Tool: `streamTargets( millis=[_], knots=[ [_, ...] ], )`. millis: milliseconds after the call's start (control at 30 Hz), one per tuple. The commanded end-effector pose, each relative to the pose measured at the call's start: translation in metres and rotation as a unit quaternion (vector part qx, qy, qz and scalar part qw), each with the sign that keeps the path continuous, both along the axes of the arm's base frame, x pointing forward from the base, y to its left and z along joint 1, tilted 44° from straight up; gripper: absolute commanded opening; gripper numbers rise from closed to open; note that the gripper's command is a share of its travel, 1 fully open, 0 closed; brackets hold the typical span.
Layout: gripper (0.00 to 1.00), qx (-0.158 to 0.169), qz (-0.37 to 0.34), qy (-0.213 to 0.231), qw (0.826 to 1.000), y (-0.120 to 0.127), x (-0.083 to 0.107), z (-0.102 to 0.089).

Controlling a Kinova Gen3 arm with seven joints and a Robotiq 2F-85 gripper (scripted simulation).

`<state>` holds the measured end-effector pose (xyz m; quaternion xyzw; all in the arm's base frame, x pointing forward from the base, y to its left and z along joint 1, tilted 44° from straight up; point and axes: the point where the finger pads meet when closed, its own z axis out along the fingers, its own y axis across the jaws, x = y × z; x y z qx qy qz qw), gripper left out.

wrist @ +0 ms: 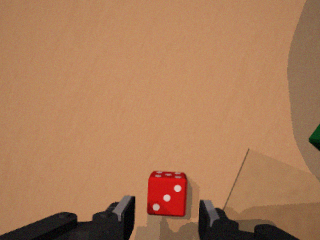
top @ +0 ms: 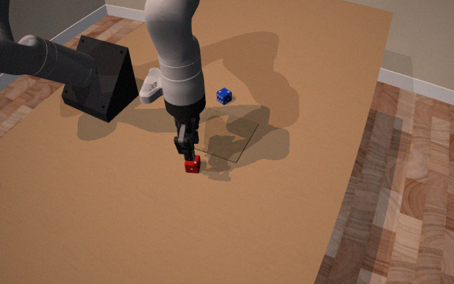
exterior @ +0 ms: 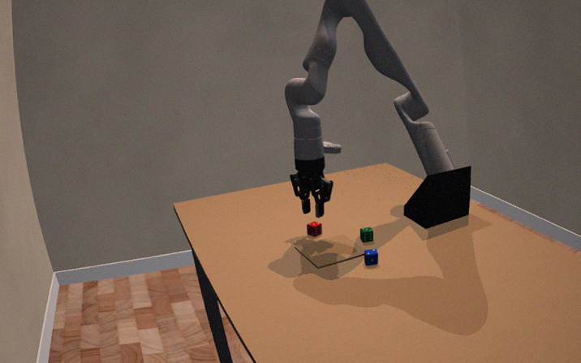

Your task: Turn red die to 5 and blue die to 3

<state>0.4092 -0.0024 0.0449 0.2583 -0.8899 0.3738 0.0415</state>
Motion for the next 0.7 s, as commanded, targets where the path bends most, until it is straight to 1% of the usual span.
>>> streamTargets(
  millis=[0,667],
  knots=[
    [0.46,-0.002,-0.003,0.001,1.0,-0.0051,-0.0005,-0.0031],
    [0.46,-0.002,-0.003,0.001,1.0,-0.0127,0.0008,-0.0109]
  ],
)
